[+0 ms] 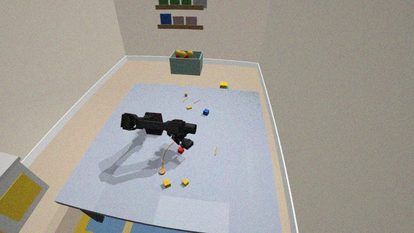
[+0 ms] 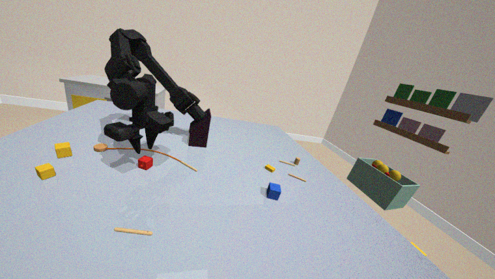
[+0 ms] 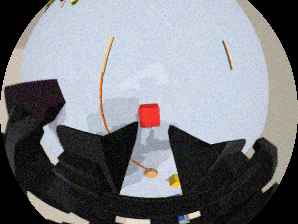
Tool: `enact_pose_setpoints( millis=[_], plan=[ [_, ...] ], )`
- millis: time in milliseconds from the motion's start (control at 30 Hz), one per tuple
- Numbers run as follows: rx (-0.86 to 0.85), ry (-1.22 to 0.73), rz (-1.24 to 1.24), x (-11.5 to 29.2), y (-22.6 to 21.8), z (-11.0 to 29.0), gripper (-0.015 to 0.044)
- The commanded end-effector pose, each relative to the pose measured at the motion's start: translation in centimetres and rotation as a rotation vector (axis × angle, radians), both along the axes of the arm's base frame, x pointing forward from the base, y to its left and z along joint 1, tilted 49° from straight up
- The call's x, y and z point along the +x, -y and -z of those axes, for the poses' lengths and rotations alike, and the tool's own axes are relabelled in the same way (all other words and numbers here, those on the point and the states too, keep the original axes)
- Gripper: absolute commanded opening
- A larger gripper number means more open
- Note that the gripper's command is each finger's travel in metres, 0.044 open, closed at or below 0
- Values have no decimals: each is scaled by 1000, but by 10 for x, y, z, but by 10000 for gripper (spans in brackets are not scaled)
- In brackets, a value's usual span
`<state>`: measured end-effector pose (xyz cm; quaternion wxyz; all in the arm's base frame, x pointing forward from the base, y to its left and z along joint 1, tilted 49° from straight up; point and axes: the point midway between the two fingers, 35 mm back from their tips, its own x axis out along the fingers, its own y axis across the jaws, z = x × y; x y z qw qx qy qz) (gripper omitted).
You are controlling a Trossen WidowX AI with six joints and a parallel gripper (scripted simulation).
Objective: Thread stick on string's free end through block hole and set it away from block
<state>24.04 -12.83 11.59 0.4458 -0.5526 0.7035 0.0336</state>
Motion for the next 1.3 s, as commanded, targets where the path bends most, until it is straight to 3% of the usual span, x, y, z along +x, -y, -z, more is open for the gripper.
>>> enact_pose_setpoints(
  millis=[0,267,833,1100,1267],
  plan=[
    [0,0,0,0,0,0,218],
    [0,0,0,0,0,0,8],
    [0,0,0,0,0,0,0],
    [12,62,60,-24,-66,75,210],
    [1,78,75,-36,-77,89,341]
  ],
)
